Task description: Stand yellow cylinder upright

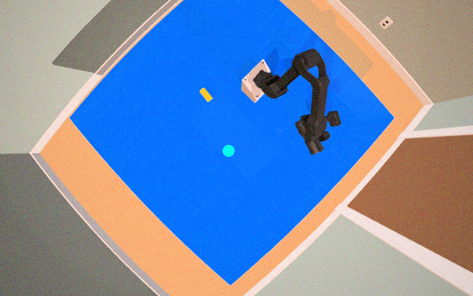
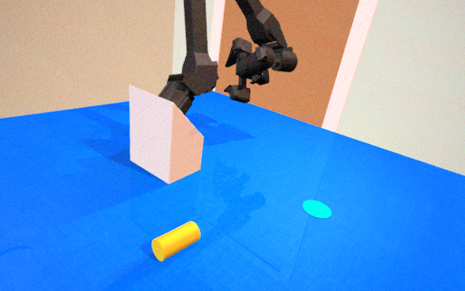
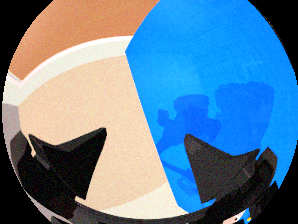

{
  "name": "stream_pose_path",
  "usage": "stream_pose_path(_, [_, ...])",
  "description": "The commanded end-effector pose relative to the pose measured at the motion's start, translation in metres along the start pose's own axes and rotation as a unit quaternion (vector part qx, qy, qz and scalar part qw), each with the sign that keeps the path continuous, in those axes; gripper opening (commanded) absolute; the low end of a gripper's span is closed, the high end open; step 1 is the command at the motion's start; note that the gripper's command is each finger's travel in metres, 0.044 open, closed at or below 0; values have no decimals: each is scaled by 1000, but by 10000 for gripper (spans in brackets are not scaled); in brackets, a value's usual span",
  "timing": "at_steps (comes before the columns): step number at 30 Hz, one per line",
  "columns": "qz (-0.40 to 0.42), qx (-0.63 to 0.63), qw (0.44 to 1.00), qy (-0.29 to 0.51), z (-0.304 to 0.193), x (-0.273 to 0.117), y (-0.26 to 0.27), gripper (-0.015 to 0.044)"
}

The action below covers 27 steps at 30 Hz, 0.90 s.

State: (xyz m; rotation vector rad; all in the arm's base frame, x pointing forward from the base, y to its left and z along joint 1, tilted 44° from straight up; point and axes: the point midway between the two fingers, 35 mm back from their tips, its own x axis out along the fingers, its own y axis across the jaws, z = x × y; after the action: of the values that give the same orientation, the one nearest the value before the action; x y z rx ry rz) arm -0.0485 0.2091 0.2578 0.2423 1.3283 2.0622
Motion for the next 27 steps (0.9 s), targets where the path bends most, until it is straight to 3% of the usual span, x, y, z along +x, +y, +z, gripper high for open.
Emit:
stream_pose_path(1, [-3,0,1000,-2,1,-1,-1,374])
stream_pose_path(4, [-48,-6,998,-36,21,-10,-22,309])
stream_pose_path(16, [-205,-65,970,-114,68,-77,-108,309])
stream_pose_path(27, [-330,-98,930,-129,70,-160,-178,309])
